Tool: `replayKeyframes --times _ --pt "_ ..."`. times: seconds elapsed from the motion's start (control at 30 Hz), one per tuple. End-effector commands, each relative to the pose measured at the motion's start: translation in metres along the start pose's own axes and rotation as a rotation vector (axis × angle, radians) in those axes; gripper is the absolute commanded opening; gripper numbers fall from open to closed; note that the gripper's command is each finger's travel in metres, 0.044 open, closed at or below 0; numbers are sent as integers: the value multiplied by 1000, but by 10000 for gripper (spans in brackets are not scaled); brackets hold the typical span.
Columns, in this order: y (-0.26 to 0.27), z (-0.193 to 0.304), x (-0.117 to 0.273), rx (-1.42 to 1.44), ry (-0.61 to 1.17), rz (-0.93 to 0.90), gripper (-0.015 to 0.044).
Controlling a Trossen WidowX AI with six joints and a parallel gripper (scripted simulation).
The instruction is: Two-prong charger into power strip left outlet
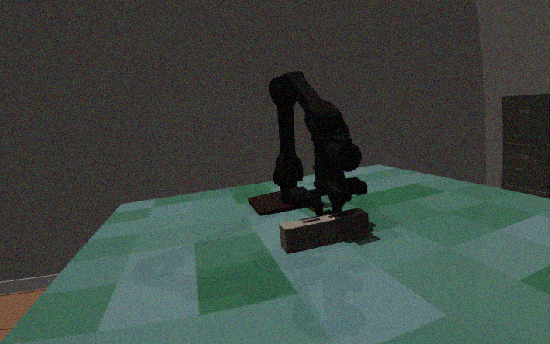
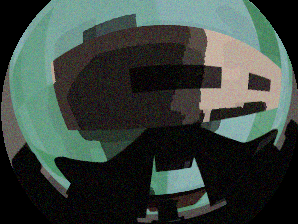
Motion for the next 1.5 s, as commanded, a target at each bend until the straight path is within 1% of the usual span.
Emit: replayKeyframes --times 0.0,1.3,1.33,1.47 --pt "-1 -9 1 3 -30 0 0" --pt "0 -5 0 3 -30 0 0" --pt "0 -2 0 1 -7 1 0" --pt "0 -2 0 1 -7 1 0"
Point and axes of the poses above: the point midway between the two fingers, 35 mm back from their tips, its own x axis back along the fingers, its own y axis across the jaws, z = x × y, the point moved 7 cm from there along x, back along the fingers, and after that the axes turned 7 degrees about x, right-handed, at the moved point
